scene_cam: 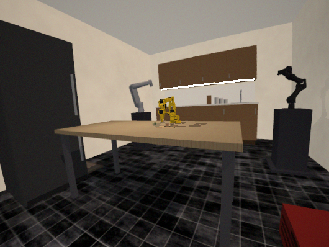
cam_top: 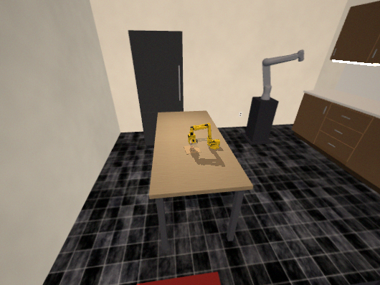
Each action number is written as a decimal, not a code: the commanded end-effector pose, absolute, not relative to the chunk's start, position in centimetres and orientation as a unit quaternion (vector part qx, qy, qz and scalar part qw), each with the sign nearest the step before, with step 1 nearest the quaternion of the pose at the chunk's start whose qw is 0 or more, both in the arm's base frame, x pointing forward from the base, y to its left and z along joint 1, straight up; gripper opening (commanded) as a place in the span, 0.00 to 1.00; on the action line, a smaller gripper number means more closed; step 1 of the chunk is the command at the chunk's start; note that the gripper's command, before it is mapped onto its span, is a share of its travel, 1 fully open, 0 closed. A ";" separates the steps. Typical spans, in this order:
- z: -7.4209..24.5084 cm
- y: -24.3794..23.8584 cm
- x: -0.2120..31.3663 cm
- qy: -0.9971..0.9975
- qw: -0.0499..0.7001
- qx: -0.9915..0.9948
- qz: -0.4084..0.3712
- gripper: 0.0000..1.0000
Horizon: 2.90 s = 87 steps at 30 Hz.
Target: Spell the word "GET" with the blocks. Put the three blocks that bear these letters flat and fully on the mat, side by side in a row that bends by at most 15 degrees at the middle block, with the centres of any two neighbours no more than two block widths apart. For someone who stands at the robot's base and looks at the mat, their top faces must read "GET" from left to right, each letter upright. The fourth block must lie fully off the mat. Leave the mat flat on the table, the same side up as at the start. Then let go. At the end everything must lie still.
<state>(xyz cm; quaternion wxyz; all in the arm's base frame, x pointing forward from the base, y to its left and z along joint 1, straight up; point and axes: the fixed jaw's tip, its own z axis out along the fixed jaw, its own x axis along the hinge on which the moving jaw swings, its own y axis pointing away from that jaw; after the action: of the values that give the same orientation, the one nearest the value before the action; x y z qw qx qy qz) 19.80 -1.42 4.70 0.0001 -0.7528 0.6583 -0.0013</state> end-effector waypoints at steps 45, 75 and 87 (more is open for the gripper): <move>3.9 -1.4 20.6 0.658 0.021 -0.752 -0.027 0.00; 2.8 -1.3 20.6 0.657 0.021 -0.753 -0.027 0.00; 2.8 -1.3 20.6 0.657 0.021 -0.753 -0.027 0.05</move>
<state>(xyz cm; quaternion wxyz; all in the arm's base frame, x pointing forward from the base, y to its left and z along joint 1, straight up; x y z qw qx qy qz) 19.80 -1.39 1.81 0.0007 -0.7533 0.6577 -0.0021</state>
